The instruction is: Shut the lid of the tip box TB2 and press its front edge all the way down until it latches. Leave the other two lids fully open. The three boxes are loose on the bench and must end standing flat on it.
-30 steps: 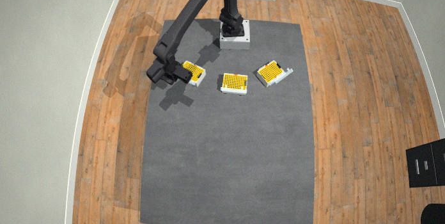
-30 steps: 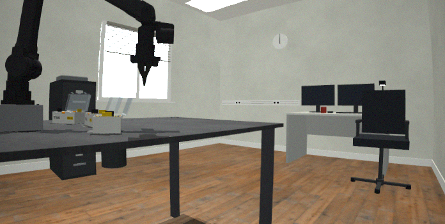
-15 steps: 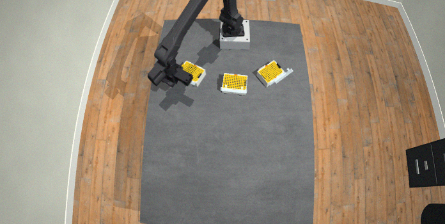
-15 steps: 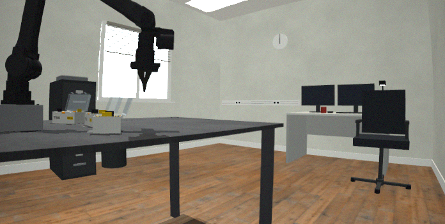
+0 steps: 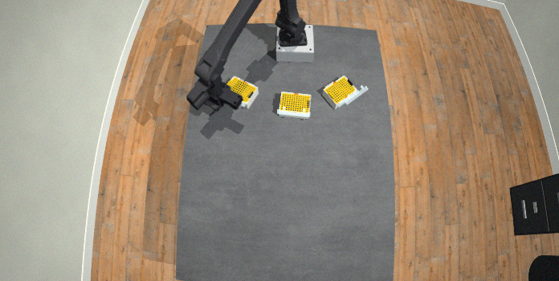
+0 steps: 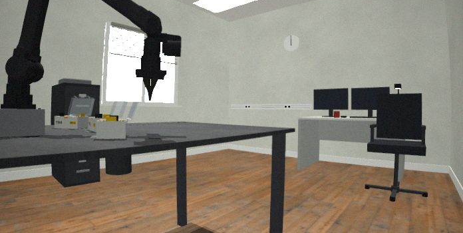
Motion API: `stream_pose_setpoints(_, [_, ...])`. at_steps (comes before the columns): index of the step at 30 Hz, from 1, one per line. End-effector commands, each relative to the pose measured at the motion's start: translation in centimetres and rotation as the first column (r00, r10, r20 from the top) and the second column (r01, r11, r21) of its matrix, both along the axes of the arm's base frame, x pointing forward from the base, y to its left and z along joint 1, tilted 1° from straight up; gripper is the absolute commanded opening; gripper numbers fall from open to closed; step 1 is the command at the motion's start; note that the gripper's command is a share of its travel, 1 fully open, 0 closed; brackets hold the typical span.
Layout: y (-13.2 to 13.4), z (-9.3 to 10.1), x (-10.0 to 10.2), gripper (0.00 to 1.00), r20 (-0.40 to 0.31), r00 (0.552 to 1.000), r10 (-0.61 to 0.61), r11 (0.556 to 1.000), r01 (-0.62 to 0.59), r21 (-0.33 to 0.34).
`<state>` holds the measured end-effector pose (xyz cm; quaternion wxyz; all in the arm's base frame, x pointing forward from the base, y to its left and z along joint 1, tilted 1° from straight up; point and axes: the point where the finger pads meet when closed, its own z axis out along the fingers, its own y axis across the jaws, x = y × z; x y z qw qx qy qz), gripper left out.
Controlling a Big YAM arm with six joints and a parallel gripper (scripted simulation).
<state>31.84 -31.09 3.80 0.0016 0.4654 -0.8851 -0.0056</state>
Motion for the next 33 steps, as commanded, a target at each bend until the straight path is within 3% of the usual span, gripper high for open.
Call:
stream_pose_setpoints(1, [-0.9,1.0,1.1,0.0,0.026,1.0,-0.003,1.0,0.004,-0.023])
stream_pose_setpoints(6, [-0.9,1.0,1.1,0.0,0.026,1.0,-0.003,1.0,0.004,-0.023])
stream_pose_setpoints(7, [-0.1,0.3,0.2,0.0,0.012,1.0,-0.014,1.0,0.014,-0.008])
stream_pose_setpoints(8, [-0.2,1.0,0.2,0.0,0.026,1.0,-0.016,1.0,0.016,-0.021])
stream_pose_setpoints(15, [-0.4,1.6,0.0,0.0,0.037,0.999,-0.012,0.999,0.013,-0.032])
stream_pose_setpoints(19, [0.3,1.2,-1.1,0.0,0.023,1.0,-0.009,1.0,0.009,-0.019])
stream_pose_setpoints(33, [1.4,1.3,-2.1,0.0,0.025,1.0,0.008,1.0,-0.007,-0.021])
